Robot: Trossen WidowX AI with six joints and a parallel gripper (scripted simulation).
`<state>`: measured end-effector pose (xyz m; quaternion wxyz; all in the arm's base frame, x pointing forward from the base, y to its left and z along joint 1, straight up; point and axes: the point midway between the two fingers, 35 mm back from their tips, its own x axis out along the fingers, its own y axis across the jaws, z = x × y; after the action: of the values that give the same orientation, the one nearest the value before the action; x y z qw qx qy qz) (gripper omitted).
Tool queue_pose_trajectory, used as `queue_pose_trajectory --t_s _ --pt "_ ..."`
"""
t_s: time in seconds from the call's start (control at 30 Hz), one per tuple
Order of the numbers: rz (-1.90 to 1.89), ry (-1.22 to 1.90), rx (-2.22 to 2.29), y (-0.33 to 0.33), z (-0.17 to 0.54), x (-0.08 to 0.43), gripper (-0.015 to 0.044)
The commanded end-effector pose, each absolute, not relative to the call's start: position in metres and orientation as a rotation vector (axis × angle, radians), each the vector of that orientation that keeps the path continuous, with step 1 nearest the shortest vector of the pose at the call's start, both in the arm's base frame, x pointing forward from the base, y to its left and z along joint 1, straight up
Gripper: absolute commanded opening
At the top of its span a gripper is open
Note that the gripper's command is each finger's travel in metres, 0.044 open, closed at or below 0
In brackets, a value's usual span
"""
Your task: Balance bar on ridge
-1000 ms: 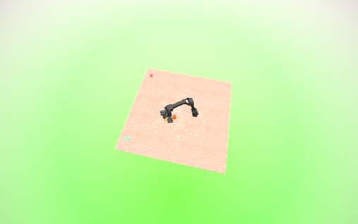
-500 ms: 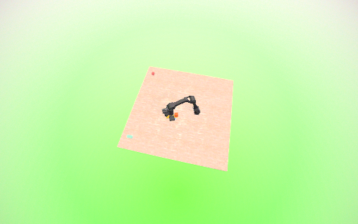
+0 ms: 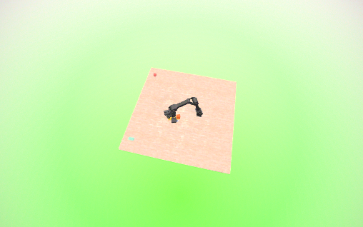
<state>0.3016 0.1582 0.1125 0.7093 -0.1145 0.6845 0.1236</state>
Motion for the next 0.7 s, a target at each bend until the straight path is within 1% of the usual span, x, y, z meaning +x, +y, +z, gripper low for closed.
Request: queue_pose_trajectory --t_s 0.0,0.67 --pt "0.271 1.522 -0.255 0.1578 0.1098 0.3015 0.0000" --pt "0.271 1.522 -0.255 0.1579 0.1081 0.3018 0.0000"
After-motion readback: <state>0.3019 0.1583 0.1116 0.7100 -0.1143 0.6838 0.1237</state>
